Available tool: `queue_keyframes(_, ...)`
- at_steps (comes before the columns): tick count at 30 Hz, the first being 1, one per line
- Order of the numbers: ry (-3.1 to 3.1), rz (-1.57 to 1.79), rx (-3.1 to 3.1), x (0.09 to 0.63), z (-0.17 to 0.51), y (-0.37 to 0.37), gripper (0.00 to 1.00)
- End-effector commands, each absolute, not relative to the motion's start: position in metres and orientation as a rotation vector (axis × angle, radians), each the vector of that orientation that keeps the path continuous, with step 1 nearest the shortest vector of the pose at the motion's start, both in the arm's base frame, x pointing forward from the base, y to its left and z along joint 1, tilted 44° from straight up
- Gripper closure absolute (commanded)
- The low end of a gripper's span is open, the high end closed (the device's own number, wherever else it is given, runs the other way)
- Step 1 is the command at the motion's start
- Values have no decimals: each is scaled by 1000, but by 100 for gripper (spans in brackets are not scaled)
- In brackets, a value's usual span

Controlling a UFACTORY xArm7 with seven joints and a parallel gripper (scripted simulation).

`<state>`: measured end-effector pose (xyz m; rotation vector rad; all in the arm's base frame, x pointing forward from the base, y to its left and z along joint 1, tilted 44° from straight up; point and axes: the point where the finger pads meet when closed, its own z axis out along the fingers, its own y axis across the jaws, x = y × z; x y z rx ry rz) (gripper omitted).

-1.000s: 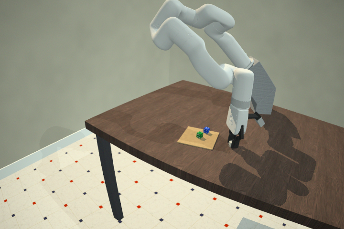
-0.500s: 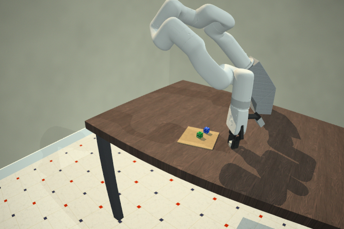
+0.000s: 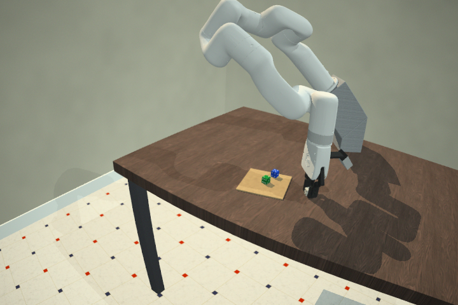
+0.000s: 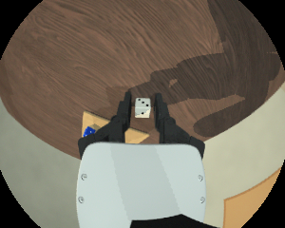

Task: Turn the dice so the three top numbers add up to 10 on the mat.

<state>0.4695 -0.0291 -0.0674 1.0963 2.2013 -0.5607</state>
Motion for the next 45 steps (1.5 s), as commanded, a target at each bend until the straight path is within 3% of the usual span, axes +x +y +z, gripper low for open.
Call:
queue_keyframes(1, 2202, -556, 1094, 470, -67, -27, 64)
queue_keyframes(7, 2202, -556, 1094, 470, -67, -27, 64)
queue_keyframes(8, 2202, -556, 1094, 470, -67, -27, 85)
queue_keyframes(45, 2202, -556, 1094, 470, -66, -27, 85)
